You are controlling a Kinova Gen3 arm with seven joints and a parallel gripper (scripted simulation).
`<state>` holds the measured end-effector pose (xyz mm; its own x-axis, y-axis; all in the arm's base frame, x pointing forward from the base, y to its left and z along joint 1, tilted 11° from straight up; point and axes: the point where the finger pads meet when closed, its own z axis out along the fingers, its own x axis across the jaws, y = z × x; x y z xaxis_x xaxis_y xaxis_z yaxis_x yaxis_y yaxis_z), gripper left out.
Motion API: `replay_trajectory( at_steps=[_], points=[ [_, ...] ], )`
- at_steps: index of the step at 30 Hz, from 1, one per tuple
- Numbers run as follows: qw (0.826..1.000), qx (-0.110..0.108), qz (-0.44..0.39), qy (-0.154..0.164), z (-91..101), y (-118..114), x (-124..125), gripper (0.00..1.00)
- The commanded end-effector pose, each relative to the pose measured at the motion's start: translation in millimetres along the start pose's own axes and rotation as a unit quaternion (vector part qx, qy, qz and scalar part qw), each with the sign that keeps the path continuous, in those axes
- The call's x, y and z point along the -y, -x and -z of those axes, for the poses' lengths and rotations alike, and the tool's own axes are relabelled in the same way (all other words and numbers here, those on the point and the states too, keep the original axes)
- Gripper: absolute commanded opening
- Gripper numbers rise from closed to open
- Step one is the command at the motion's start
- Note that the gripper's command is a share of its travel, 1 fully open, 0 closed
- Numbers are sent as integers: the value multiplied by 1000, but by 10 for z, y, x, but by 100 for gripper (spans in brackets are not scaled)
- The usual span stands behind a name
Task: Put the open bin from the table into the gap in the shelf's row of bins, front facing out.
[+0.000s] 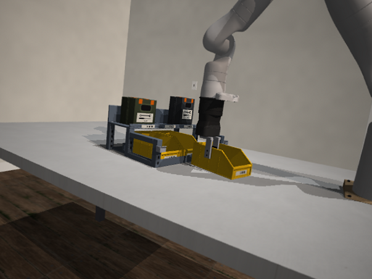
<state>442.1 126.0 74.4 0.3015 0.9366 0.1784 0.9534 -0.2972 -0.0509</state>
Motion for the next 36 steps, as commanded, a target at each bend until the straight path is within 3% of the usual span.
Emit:
replay_trajectory(
  at_steps=[1,27,28,36],
  points=[
    [1000,-1,0,1,8,-2,-6,55],
    [1000,-1,0,1,8,-2,-6,55],
    [1000,-1,0,1,8,-2,-6,0],
    [1000,-1,0,1,8,-2,-6,0]
  ],
)
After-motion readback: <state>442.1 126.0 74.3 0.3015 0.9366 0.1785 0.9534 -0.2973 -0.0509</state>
